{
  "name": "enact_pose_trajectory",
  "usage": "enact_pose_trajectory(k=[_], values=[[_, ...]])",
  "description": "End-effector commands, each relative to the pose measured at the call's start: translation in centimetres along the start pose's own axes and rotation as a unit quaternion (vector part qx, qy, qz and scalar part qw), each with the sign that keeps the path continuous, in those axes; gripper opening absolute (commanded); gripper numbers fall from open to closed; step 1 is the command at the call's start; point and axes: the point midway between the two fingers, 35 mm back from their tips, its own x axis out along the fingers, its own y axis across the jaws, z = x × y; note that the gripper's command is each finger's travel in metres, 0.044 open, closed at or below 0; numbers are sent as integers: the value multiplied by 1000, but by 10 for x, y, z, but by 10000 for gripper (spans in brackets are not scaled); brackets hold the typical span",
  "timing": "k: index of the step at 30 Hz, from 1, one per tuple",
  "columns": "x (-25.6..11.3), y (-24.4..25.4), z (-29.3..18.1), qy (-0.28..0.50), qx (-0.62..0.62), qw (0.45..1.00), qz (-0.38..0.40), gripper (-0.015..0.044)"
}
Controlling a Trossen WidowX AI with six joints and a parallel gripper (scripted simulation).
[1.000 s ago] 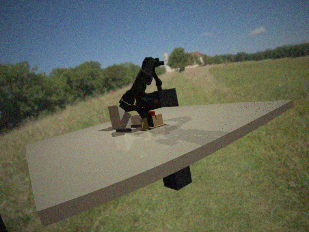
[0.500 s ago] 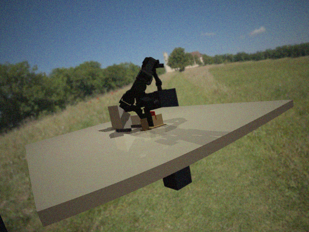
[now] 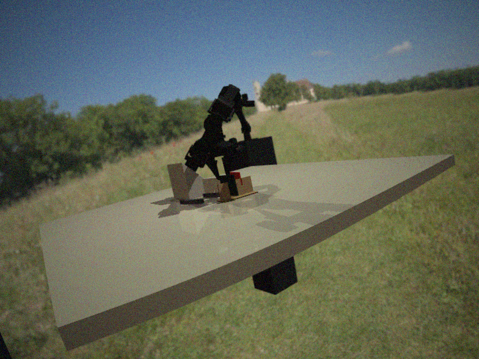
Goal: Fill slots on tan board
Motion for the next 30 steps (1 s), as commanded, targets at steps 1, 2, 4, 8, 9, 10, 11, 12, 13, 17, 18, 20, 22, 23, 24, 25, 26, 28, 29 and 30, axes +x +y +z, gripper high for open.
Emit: enact_pose_trajectory(k=[1, 2, 4, 8, 9, 10, 11, 12, 13, 17, 18, 20, 22, 23, 24, 25, 26, 28, 29, 30], values=[[-49, 0, 0, -12, -3, 1000, -3, 163], [-49, 0, 0, -12, -3, 1000, -3, 163], [-49, -2, 1, -12, -3, 1000, -3, 163], [-65, -3, 7, -37, -9, 999, -14, 183], [-71, -3, 9, -46, -11, 999, -17, 183], [-73, -3, 10, -49, -12, 999, -19, 183], [-74, -1, 8, -49, -11, 999, -19, 183], [-77, 3, 4, -49, -9, 999, -19, 183], [-80, 10, -4, -49, -5, 999, -19, 183], [-90, 34, -30, -47, 6, 999, -20, 183], [-92, 41, -38, -47, 10, 999, -20, 183], [-96, 58, -60, -46, 19, 999, -21, 183], [-98, 74, -82, -45, 28, 998, -22, 183], [-99, 81, -93, -45, 33, 998, -22, 183], [-98, 88, -104, -45, 37, 998, -22, 183], [-98, 94, -116, -44, 42, 998, -23, 183], [-97, 95, -117, -44, 43, 998, -23, 183], [-96, 102, -130, -44, 48, 998, -23, 183], [-95, 106, -137, -43, 51, 997, -23, 183], [-94, 108, -142, -43, 53, 997, -24, 183]])
